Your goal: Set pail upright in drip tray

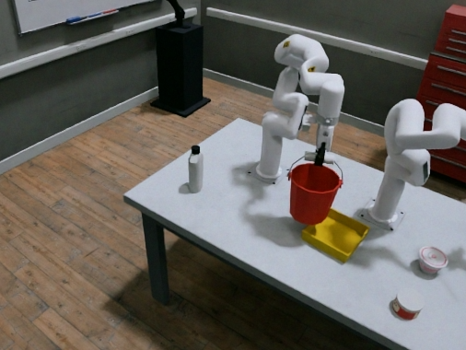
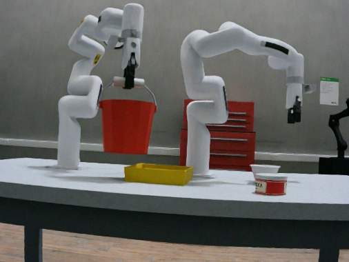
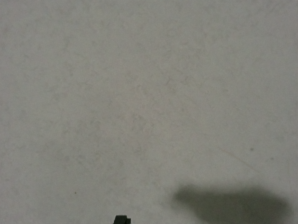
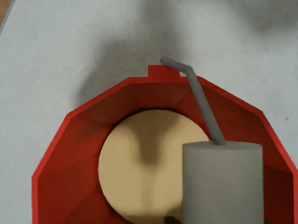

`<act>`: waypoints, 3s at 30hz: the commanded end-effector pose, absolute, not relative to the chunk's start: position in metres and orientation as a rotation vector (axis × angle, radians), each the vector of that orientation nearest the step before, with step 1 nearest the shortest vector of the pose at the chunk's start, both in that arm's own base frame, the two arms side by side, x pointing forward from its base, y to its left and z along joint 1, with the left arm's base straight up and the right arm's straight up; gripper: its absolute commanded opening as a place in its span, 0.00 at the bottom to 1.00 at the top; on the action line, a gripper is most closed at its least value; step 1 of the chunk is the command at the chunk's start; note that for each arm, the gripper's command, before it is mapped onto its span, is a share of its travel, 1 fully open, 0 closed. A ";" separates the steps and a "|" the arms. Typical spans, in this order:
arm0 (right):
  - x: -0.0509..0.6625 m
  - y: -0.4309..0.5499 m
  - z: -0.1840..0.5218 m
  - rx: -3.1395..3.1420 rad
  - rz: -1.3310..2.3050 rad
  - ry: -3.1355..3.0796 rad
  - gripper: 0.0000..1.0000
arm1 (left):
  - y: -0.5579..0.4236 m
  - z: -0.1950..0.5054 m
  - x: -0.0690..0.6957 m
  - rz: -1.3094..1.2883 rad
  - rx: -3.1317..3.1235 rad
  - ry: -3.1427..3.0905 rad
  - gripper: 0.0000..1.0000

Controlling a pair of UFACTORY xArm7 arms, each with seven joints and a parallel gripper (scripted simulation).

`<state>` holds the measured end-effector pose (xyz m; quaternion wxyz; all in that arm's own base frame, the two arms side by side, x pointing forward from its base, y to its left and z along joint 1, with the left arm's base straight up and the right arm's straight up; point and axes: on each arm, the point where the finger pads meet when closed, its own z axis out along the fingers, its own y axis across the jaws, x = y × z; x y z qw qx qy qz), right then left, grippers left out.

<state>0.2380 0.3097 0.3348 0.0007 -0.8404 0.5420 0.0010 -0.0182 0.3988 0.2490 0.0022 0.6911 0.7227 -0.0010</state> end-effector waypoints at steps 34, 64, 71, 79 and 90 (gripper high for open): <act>0.219 0.401 0.336 -2.637 0.000 1.703 0.00 | 0.400 0.250 -0.018 0.000 2.170 2.269 1.00; 0.213 0.426 0.336 -2.637 0.000 1.703 0.00 | 0.400 0.250 -0.018 0.000 2.170 2.269 1.00; 0.213 0.429 0.336 -2.637 0.000 1.703 0.00 | 0.400 0.250 -0.018 0.000 2.170 2.269 1.00; 0.212 0.430 0.336 -2.637 0.000 1.702 0.00 | 0.400 0.250 -0.018 0.000 2.170 2.269 1.00; 0.212 0.431 0.336 -2.637 0.000 1.702 0.00 | 0.400 0.250 -0.018 0.000 2.170 2.269 1.00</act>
